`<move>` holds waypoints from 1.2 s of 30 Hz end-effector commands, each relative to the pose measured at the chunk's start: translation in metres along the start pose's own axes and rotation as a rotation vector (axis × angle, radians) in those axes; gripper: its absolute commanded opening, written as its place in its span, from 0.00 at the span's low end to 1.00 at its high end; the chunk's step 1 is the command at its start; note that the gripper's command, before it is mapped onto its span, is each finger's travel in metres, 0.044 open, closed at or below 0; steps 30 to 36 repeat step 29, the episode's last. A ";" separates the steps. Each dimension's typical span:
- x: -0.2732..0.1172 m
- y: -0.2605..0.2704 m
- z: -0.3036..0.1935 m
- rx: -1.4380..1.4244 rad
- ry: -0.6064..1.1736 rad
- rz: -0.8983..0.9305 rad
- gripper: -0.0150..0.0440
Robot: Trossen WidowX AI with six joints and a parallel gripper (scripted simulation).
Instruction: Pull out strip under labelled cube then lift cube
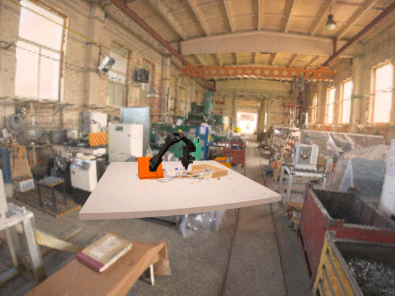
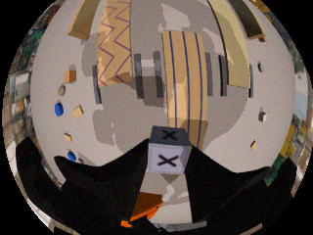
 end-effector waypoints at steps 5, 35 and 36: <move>-0.032 0.000 -0.001 0.005 -0.004 0.007 0.25; -0.032 0.000 -0.001 0.005 -0.004 0.007 0.25; -0.032 0.000 -0.001 0.005 -0.004 0.007 0.25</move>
Point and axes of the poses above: the point midway between the two fingers, 35 mm back from their tips, its own x axis out along the fingers, its own y axis across the jaws, z = x × y, the point moved 8 cm from there along -x, back along the fingers, and after that the axes turned 15 degrees about x, right-handed, at the moved point
